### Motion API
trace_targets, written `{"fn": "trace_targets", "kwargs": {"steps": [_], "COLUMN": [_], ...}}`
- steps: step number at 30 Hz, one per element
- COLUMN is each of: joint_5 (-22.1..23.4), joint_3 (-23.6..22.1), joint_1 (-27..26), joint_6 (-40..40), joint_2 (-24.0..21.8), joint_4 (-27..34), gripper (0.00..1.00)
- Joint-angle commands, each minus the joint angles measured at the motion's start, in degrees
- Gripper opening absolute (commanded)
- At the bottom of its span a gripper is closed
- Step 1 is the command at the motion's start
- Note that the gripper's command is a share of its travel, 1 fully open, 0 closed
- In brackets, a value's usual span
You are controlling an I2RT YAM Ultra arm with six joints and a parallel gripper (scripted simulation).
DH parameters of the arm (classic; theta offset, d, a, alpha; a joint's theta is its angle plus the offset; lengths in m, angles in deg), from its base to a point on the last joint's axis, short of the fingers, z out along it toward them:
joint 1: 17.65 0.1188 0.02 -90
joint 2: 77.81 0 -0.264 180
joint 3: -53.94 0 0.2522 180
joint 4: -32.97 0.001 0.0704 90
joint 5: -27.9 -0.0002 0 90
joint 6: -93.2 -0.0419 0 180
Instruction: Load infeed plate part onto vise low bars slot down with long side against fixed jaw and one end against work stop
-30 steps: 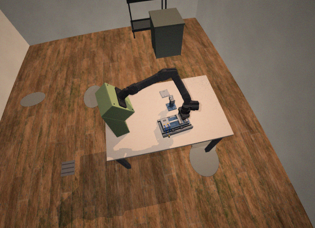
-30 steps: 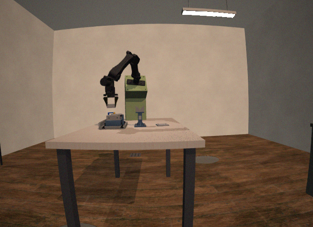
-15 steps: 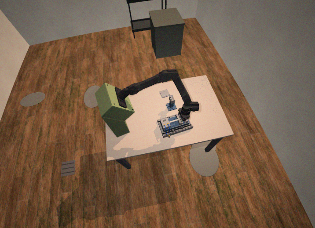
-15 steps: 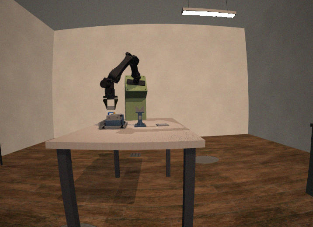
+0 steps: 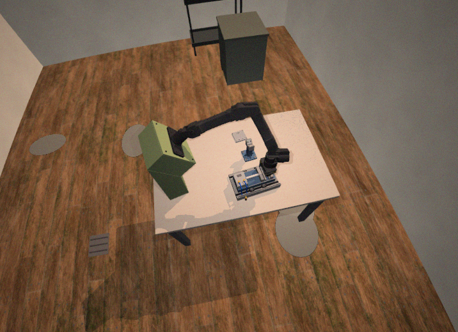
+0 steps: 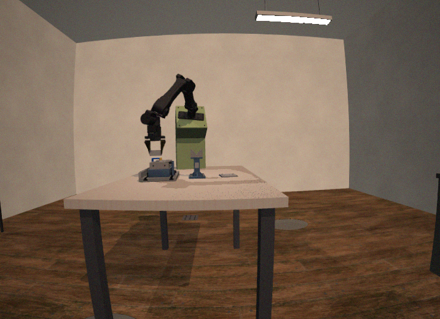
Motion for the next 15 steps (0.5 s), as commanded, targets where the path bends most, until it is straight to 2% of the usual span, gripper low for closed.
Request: {"fn": "trace_targets", "kwargs": {"steps": [1,15], "joint_5": [-0.2,-0.1], "joint_3": [1.8,1.9], "joint_1": [-0.6,-0.6], "joint_6": [-0.5,-0.5], "joint_2": [-0.1,-0.4], "joint_4": [-1.0,-1.0], "gripper": [0.0,0.0]}}
